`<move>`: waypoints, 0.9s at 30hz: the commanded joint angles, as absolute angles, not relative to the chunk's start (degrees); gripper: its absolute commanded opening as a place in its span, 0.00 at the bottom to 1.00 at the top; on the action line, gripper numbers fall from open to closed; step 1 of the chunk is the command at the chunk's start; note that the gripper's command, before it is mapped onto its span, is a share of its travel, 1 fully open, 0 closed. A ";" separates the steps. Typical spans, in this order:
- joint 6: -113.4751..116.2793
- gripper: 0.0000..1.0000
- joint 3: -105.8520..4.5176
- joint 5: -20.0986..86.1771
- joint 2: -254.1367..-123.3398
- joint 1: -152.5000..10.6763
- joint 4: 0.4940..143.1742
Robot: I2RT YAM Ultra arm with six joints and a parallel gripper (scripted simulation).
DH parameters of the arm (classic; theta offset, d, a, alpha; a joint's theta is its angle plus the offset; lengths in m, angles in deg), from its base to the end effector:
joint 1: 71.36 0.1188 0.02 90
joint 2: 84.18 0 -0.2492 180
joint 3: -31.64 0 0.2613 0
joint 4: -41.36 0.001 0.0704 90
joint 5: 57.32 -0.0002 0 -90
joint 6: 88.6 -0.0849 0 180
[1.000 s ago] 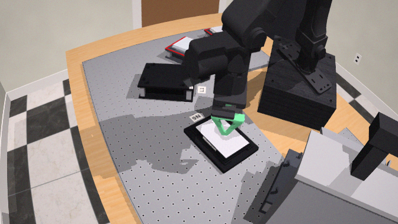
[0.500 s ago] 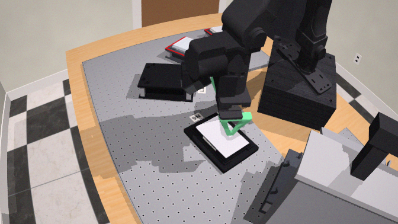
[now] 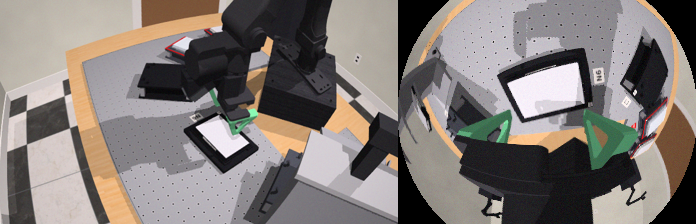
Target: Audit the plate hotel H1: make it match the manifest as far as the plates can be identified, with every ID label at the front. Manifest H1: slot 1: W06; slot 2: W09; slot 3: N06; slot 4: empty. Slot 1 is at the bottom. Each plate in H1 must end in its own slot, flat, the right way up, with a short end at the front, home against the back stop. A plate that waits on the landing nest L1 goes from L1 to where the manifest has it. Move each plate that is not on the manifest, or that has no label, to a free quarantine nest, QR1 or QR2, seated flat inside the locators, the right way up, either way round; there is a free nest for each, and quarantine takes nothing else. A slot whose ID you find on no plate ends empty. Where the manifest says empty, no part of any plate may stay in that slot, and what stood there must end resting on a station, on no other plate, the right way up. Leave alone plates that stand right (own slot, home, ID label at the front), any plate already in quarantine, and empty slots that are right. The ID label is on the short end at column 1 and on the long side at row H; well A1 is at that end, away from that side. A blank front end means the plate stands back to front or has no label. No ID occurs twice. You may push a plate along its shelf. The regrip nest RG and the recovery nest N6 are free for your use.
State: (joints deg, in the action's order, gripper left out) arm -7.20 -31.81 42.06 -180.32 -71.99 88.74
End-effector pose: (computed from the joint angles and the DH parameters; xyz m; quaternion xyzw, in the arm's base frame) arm 0.2931 0.0116 0.0736 0.0728 0.9903 0.0873 0.0804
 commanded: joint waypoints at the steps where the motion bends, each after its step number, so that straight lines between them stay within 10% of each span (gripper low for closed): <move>1: -1.09 1.00 -33.67 41.60 -179.79 -72.34 89.24; 27: 24.12 1.00 -33.67 41.68 -179.79 -72.35 89.23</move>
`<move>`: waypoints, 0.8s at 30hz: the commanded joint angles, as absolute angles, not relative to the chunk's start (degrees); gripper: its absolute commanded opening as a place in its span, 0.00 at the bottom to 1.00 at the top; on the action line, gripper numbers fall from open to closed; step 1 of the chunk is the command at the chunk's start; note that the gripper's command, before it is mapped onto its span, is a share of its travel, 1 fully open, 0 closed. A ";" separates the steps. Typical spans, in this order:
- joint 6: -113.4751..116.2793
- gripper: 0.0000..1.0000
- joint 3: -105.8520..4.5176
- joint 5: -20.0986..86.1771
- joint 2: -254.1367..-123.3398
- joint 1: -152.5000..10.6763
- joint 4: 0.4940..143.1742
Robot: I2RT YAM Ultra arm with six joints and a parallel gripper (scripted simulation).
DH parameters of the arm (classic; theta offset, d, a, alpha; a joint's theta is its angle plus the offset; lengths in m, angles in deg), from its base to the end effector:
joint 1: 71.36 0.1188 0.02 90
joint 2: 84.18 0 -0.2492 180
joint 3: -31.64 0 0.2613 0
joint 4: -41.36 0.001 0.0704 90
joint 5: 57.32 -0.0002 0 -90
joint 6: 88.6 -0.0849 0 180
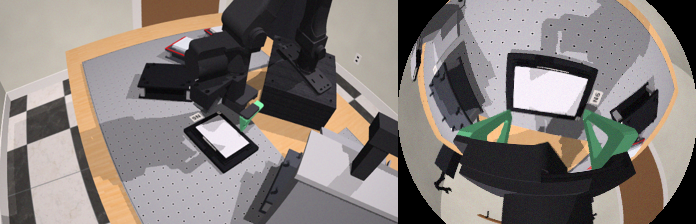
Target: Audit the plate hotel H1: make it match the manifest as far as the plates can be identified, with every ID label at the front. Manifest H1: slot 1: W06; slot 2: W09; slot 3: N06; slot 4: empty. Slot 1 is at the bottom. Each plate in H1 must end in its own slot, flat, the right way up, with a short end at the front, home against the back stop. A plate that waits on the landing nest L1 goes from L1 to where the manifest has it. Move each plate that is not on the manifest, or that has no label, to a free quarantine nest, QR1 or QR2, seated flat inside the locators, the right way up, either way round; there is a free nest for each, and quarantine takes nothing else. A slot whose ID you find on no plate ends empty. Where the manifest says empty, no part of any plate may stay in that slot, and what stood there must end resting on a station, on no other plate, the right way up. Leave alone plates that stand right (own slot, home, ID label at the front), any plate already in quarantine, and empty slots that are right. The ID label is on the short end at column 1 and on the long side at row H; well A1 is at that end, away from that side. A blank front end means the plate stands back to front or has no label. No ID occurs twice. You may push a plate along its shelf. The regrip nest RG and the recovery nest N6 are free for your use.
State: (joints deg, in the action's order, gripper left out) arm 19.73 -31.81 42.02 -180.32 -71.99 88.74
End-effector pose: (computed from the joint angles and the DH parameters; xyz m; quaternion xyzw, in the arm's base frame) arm 0.2931 0.0116 0.0735 -0.1597 0.9800 0.0658 0.0984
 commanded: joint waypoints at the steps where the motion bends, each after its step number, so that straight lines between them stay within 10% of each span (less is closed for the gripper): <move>1: 25.26 1.00 -33.67 41.68 -179.79 -72.35 89.23; 24: 52.38 1.00 -33.67 41.79 -179.79 -72.33 89.24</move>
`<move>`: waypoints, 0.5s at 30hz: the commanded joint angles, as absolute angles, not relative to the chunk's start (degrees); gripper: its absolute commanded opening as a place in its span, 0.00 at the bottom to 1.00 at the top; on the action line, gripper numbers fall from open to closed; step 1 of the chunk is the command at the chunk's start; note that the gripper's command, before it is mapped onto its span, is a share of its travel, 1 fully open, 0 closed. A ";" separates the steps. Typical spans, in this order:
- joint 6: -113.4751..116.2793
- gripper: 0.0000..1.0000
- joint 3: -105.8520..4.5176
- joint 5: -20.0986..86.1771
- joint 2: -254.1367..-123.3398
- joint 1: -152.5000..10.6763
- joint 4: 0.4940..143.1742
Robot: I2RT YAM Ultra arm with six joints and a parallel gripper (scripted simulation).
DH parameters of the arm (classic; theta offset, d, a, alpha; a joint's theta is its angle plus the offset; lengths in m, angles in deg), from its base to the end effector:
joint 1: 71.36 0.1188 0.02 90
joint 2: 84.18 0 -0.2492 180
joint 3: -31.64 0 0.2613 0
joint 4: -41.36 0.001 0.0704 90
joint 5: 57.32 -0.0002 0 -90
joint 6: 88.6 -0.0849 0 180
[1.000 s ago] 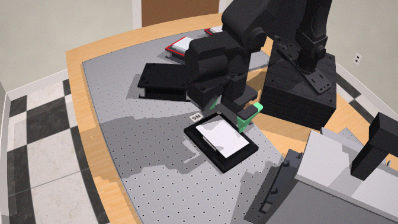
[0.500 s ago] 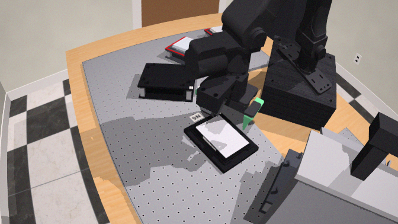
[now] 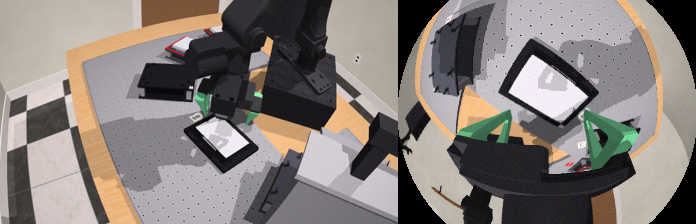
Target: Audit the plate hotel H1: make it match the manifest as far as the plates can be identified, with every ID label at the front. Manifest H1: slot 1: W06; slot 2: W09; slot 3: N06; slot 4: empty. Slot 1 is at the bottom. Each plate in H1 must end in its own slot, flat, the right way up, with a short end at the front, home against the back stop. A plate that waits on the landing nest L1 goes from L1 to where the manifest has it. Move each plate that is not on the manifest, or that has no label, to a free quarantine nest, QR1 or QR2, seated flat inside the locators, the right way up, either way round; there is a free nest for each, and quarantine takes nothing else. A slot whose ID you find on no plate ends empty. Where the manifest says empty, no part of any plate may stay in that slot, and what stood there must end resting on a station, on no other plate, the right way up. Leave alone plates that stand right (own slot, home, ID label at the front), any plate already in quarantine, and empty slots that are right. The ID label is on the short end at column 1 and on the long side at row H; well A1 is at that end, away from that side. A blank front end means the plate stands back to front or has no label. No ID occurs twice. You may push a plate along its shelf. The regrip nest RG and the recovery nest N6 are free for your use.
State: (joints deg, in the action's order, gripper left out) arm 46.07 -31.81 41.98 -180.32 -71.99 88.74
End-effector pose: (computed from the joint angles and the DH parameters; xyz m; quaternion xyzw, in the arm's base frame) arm 0.2931 0.0115 0.0735 -0.3788 0.9179 0.0413 0.1107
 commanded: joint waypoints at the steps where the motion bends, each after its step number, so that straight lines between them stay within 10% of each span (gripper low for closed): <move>1: 53.91 1.00 -33.67 41.79 -179.79 -72.32 89.24; 15: 72.24 1.00 -33.66 41.85 -179.79 -72.32 89.25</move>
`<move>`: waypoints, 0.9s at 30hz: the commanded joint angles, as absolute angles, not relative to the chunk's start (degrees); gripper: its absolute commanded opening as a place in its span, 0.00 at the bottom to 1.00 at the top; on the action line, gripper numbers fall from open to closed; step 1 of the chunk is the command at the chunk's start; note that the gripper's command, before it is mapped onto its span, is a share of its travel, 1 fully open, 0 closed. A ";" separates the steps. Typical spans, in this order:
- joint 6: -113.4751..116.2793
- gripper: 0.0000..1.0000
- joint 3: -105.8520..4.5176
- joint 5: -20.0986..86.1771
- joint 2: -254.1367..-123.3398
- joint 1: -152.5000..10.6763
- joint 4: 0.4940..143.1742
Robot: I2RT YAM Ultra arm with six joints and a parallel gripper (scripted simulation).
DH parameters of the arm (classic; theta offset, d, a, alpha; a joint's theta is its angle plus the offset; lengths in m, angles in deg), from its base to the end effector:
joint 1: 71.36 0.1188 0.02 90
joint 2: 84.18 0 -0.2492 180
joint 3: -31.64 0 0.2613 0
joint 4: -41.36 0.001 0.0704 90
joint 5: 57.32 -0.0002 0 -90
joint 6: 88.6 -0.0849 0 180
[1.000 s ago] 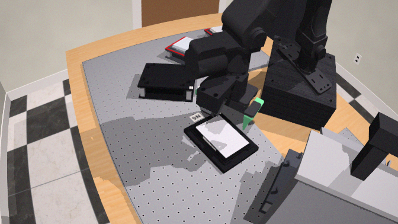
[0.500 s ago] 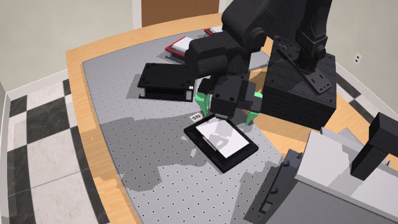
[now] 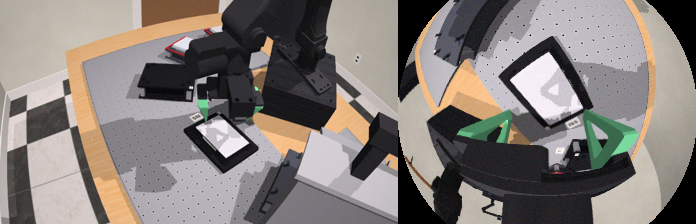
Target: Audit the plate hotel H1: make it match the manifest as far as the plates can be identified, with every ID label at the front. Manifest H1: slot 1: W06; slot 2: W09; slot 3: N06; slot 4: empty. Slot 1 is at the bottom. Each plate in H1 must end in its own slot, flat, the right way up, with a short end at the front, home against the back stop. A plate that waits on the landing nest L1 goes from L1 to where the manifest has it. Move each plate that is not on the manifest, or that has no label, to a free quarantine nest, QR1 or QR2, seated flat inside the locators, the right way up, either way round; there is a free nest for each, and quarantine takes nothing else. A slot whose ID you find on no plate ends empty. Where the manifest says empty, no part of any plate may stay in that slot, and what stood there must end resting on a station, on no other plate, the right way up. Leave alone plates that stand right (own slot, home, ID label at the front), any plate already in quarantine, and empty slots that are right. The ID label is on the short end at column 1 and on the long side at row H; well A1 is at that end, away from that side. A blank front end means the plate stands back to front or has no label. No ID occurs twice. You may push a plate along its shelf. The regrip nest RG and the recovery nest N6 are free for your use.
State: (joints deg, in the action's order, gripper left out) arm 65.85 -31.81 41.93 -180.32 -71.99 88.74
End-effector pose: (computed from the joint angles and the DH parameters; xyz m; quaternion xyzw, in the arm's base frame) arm 0.2931 0.0114 0.0735 -0.5308 0.8393 0.0213 0.1159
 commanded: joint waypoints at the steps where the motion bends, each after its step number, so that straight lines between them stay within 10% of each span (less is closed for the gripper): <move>1: 73.77 1.00 -33.66 41.85 -179.79 -72.32 89.25; 27: 99.90 1.00 -32.95 41.85 -181.66 -71.81 87.09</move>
